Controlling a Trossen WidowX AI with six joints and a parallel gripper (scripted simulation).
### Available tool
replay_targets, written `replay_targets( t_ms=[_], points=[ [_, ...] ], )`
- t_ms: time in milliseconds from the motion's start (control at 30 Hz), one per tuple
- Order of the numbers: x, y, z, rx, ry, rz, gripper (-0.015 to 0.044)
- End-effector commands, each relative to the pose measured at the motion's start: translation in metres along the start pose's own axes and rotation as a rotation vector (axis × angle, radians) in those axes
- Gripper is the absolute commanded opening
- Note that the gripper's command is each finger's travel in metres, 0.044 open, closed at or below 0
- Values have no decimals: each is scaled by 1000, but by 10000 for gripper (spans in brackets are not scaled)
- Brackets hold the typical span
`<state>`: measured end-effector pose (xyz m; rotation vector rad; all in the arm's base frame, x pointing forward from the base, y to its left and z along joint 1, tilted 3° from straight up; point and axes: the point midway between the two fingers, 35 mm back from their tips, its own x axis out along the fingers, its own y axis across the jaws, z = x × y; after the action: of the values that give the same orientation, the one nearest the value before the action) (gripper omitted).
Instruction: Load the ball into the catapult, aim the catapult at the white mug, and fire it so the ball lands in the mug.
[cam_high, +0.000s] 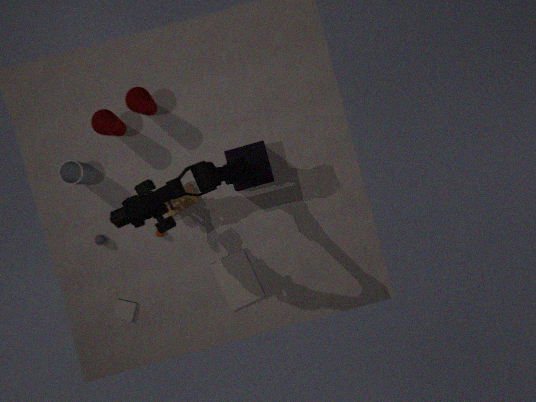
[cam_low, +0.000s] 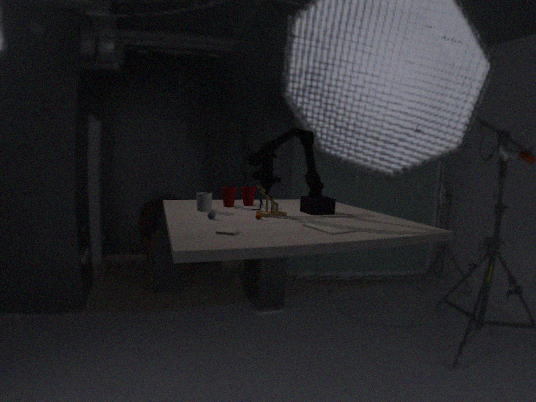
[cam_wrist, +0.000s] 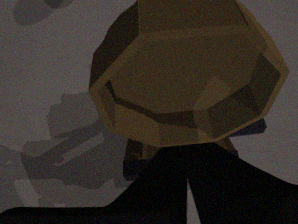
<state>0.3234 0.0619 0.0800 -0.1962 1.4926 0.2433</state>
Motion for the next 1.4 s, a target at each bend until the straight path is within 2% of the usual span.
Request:
replay_targets(
  t_ms=[0, 1367],
  points=[
    [7, 1, 5, 1, -1, 4, 0],
    [61, 0, 27, 1, -3, 4, 0]
  ],
)
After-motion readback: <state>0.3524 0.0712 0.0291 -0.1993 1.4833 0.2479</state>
